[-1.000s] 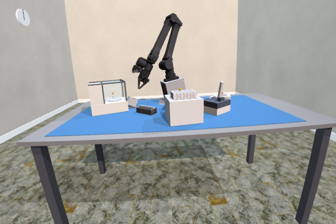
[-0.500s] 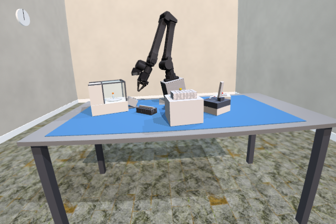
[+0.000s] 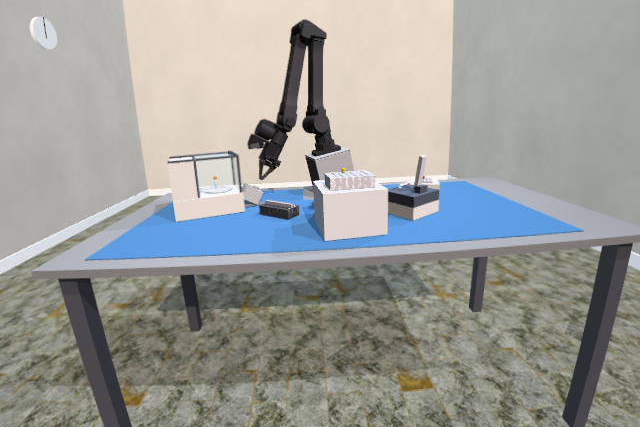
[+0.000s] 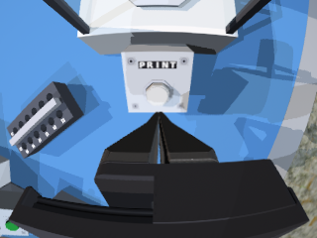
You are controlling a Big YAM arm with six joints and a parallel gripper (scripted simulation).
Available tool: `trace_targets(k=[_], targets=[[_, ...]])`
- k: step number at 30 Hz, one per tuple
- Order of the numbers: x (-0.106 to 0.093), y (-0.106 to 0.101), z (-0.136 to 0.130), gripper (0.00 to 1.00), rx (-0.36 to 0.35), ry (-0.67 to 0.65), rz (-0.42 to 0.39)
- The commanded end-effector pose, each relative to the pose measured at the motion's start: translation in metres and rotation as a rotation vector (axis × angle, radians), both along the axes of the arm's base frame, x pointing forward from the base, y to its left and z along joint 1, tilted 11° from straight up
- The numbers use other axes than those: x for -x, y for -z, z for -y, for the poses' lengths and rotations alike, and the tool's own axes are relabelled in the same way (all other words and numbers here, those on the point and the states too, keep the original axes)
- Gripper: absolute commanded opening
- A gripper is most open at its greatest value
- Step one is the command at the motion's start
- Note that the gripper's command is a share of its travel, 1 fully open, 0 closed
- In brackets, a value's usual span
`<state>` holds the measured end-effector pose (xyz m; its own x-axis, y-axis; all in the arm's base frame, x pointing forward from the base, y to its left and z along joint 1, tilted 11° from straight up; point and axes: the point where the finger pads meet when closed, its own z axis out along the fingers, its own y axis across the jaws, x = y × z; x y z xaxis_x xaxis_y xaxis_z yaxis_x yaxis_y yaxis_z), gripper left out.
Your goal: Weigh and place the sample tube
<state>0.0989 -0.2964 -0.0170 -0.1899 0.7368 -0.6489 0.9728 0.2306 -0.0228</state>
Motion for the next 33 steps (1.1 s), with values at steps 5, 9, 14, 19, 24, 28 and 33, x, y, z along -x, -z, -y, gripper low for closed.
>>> trace_targets(k=[5,9,14,19,24,28,33], targets=[[-0.008,-0.002,0.025,0.0,0.04,-0.009,0.01],[-0.011,-0.011,0.03,0.0,0.066,-0.014,0.02],[-0.01,-0.002,0.025,0.0,0.036,-0.014,0.008],[-0.009,-0.002,0.026,0.0,0.04,-0.013,0.01],[-0.008,0.001,0.029,0.0,0.039,-0.007,0.009],[-0.008,0.003,0.029,0.0,0.039,-0.008,0.009],[-0.008,0.006,0.031,0.0,0.038,-0.007,0.009]])
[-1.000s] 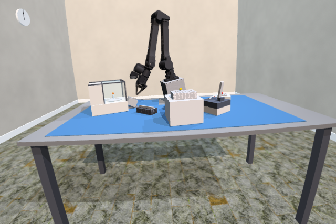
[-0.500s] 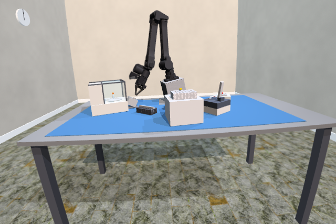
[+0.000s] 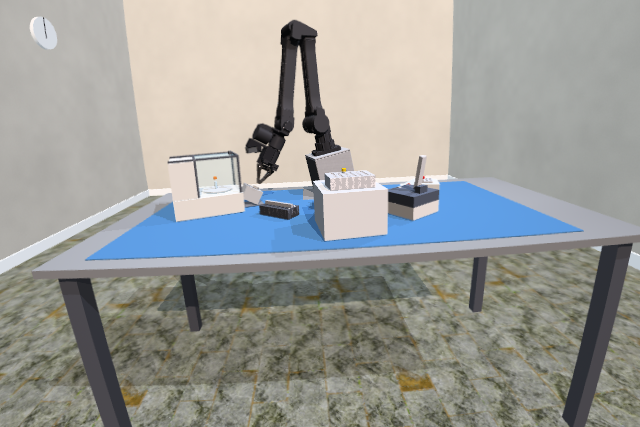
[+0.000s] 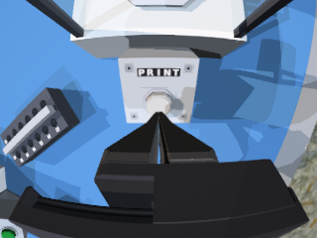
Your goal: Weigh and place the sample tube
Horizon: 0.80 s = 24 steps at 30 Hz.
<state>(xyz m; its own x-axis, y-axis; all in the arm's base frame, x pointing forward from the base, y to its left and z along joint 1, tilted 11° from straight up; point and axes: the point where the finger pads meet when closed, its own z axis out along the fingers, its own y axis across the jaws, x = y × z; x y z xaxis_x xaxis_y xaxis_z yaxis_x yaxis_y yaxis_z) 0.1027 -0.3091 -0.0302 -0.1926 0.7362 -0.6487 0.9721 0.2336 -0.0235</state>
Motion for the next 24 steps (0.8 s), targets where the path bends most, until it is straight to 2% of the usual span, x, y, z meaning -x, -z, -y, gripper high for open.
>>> trace_targets(k=[1,24], targets=[[-0.005,-0.007,0.019,0.0,0.038,-0.005,0.009],[-0.005,0.005,0.026,0.0,0.034,-0.004,0.008]])
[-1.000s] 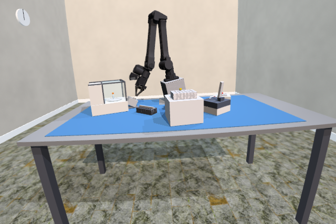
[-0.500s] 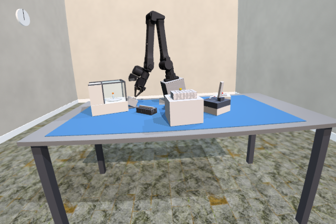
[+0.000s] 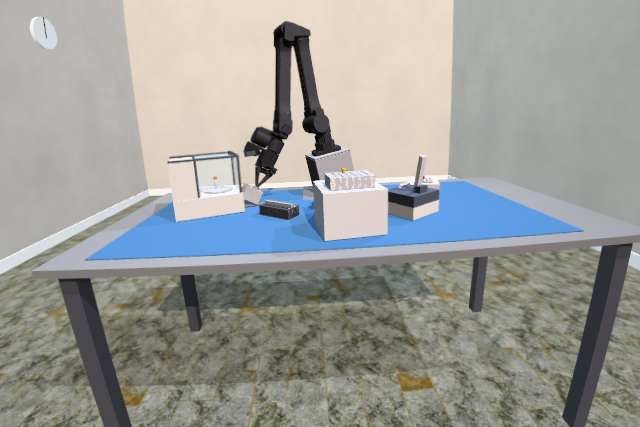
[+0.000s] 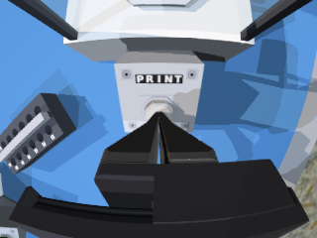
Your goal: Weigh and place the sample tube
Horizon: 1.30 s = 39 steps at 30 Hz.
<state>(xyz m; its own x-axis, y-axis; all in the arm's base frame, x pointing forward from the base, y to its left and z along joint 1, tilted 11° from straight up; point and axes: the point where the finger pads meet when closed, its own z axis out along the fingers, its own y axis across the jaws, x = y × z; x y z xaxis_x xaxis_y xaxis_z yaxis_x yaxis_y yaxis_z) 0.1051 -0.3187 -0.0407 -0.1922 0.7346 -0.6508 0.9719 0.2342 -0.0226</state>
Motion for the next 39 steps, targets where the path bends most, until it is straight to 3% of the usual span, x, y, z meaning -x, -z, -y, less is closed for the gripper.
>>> trace_targets(k=[1,39], targets=[[-0.0031,-0.0048,0.0168,0.0,0.032,-0.003,0.006],[-0.0022,0.0049,0.017,0.0,0.011,-0.002,-0.003]])
